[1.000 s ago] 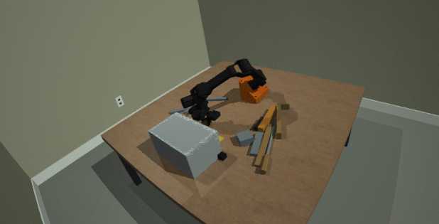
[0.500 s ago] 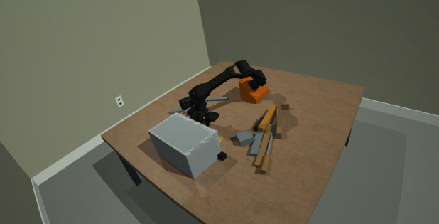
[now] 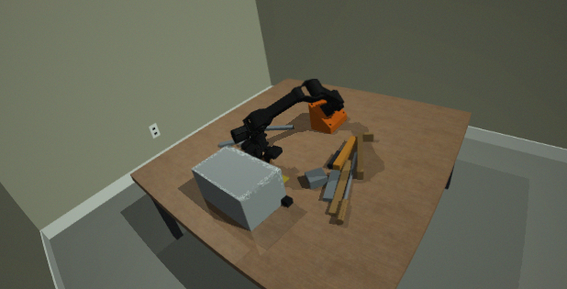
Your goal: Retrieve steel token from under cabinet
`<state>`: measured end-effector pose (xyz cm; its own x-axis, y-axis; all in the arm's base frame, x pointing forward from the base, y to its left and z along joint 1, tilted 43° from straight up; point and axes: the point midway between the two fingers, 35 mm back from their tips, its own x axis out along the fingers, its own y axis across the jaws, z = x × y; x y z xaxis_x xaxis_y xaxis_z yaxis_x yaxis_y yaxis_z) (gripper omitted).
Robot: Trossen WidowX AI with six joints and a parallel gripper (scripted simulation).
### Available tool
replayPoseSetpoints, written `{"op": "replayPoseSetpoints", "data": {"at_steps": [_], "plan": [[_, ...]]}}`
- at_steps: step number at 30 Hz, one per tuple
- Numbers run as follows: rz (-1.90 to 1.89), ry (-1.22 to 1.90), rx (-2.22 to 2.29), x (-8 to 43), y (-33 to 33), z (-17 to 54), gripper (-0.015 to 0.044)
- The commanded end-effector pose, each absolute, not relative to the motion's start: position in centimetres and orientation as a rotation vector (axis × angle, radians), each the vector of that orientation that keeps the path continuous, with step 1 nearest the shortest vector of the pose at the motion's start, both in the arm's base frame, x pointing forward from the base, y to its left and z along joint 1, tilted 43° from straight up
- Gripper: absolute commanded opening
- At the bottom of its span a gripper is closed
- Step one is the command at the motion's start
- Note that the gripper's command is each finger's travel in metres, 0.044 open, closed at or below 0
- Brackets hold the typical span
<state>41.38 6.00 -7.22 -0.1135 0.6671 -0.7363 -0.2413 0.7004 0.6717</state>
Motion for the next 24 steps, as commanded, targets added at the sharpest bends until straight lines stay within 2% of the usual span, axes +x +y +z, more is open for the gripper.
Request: {"op": "replayPoseSetpoints", "data": {"at_steps": [1, 24], "plan": [[0.808, 1.493, 0.368, 41.4, 6.7, -6.7, 0.0], [0.809, 1.493, 0.369, 40.6, 8.8, -4.8, 0.0]]}}
